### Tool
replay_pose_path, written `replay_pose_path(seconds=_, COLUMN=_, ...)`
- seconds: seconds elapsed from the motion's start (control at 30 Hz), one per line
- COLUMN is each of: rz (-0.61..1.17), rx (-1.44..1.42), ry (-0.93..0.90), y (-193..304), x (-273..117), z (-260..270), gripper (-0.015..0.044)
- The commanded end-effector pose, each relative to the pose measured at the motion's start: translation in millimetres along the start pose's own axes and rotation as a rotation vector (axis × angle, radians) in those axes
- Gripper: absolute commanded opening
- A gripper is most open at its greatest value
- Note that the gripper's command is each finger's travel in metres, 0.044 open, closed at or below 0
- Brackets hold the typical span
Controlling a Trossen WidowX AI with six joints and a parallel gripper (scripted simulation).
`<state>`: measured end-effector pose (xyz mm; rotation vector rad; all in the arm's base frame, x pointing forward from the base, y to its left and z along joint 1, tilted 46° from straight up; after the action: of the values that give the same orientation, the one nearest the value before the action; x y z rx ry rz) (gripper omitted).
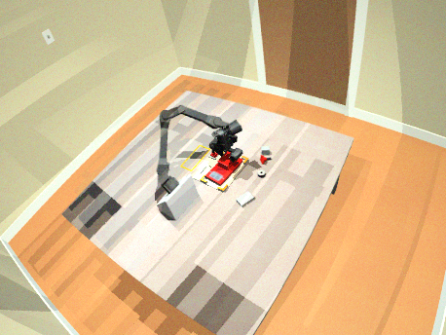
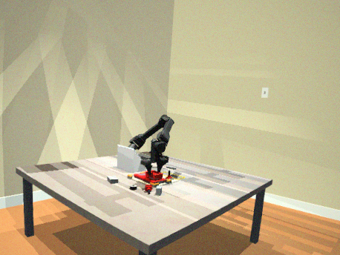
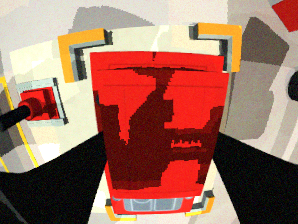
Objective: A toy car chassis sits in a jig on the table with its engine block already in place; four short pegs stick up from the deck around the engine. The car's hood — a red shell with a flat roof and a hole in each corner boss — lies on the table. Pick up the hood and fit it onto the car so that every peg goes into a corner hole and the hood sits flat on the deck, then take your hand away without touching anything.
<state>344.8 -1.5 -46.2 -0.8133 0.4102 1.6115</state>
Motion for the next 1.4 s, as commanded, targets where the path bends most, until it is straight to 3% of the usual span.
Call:
replay_pose_path(seconds=0.0, rz=0.006, rx=-0.001, ry=-0.006, y=0.3, x=7.3, z=0.7, gripper=0.0000)
replay_pose_path(seconds=0.5, rz=0.005, rx=-0.009, ry=-0.002, y=-1.6, x=8.8, z=0.9, gripper=0.0000)
replay_pose_path(seconds=1.07, rz=0.005, rx=-0.011, ry=-0.001, y=-1.8, x=9.1, z=0.8, gripper=0.0440)
replay_pose_path(seconds=1.2, rz=0.008, rx=-0.011, ry=-0.001, y=-3.0, x=-0.1, z=-0.1, gripper=0.0440)
replay_pose_path(seconds=1.37, rz=0.019, rx=-0.010, ry=-0.003, y=-5.4, x=-40.5, z=-1.7, gripper=0.0440)
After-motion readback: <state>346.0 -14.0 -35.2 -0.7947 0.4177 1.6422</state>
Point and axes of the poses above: the point midway between the two fingers, 35 mm back from their tips, its own x axis out along the fingers, its own z axis across the jaws, y = z × x, the point moved 4 cm from there along -x, back along the fingers, and after that the axes turned 13 degrees about -x, right-handed, at the moved point
